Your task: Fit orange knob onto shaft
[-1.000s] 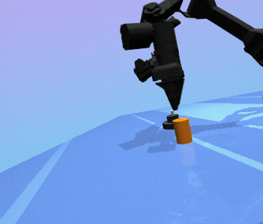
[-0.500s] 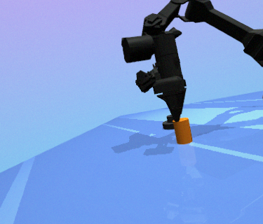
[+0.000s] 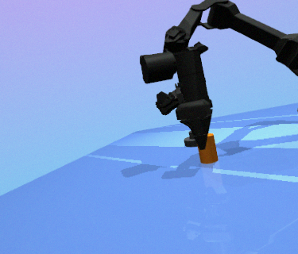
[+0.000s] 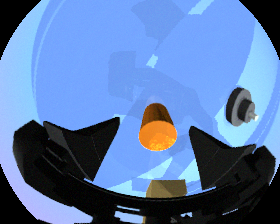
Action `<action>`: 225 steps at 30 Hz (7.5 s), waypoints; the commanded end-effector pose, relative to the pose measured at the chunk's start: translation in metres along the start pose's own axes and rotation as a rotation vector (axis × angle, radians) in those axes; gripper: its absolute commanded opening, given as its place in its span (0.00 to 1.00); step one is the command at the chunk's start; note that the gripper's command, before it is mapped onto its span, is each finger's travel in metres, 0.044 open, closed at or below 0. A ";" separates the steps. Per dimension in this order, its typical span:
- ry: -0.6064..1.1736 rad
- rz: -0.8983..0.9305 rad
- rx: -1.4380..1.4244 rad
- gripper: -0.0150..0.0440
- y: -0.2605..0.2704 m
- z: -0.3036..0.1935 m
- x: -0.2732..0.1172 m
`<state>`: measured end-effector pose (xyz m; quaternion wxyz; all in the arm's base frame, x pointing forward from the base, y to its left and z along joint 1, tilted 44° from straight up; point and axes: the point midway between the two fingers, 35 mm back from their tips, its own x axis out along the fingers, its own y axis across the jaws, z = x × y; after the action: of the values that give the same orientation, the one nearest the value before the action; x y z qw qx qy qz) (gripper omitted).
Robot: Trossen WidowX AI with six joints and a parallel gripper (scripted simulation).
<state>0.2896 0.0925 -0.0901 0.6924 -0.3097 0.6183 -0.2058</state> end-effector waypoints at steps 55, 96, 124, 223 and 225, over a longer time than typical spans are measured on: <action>0.003 -0.001 -0.013 0.25 0.003 0.003 -0.018; 0.005 0.007 -0.016 0.25 -0.017 0.012 -0.102; 0.000 0.017 -0.018 0.25 -0.098 0.039 -0.080; -0.015 -0.016 1.980 0.25 -0.187 0.042 -0.055; -0.015 -0.015 2.038 0.25 -0.186 0.041 -0.055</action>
<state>0.3406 0.0001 0.0787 0.6410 0.4004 0.1650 -0.6337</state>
